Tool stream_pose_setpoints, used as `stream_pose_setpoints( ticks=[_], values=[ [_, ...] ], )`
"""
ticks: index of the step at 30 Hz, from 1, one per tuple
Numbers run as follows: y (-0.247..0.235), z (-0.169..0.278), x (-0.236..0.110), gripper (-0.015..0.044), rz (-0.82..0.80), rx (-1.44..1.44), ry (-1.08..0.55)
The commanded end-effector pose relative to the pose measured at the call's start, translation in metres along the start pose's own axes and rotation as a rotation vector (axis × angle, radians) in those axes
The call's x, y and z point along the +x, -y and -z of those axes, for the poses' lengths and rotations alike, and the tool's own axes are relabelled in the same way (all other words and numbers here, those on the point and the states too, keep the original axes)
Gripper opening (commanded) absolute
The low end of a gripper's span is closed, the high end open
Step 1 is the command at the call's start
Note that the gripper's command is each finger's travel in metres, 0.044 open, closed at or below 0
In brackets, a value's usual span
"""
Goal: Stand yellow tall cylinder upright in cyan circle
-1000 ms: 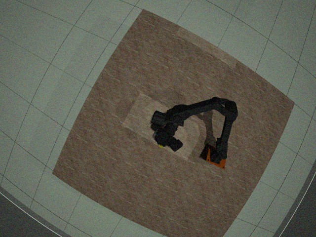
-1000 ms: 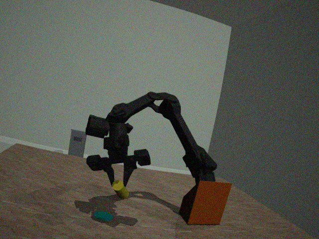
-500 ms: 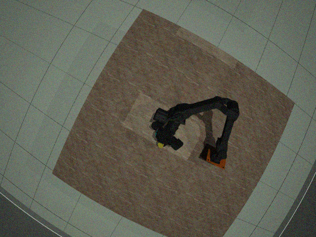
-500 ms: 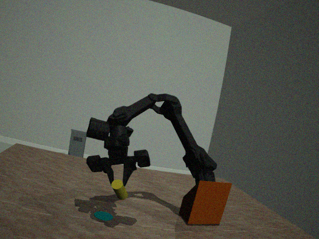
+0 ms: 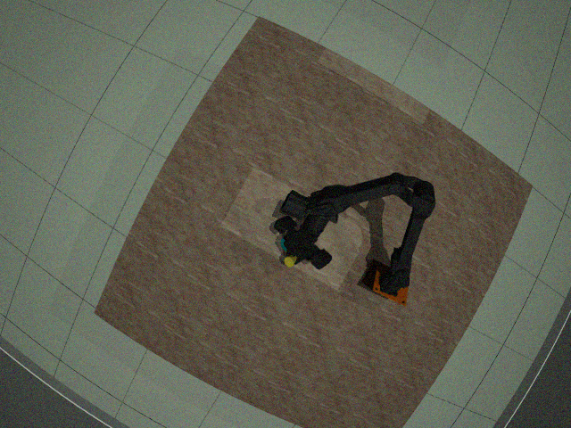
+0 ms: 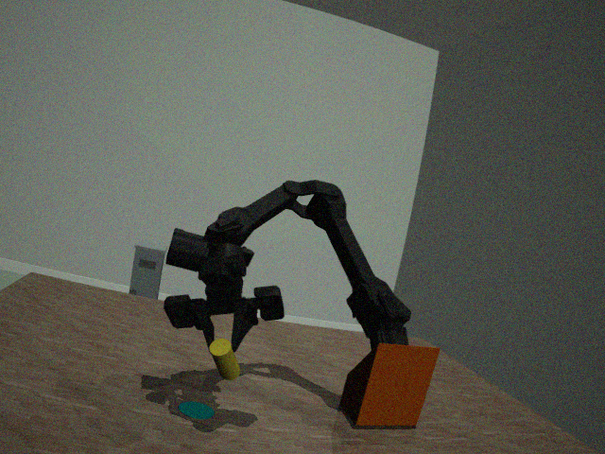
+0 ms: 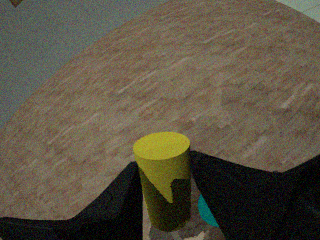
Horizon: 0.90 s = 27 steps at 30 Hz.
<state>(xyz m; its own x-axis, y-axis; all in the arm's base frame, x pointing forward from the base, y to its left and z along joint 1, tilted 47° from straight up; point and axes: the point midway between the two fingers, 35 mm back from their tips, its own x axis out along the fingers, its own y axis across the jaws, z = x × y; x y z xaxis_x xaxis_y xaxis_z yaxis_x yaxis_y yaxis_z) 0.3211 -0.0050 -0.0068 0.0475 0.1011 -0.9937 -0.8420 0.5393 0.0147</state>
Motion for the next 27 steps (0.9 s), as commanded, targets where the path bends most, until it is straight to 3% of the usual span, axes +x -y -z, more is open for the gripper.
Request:
stream_pose_setpoints(
  ticks=[1,27],
  values=[
    [-0.0007,0.0,-0.0004,0.0105,-0.002,-0.008,0.033],
    [0.0032,-0.0001,-0.0077,0.0105,0.031,-0.057,0.205]
  ],
)
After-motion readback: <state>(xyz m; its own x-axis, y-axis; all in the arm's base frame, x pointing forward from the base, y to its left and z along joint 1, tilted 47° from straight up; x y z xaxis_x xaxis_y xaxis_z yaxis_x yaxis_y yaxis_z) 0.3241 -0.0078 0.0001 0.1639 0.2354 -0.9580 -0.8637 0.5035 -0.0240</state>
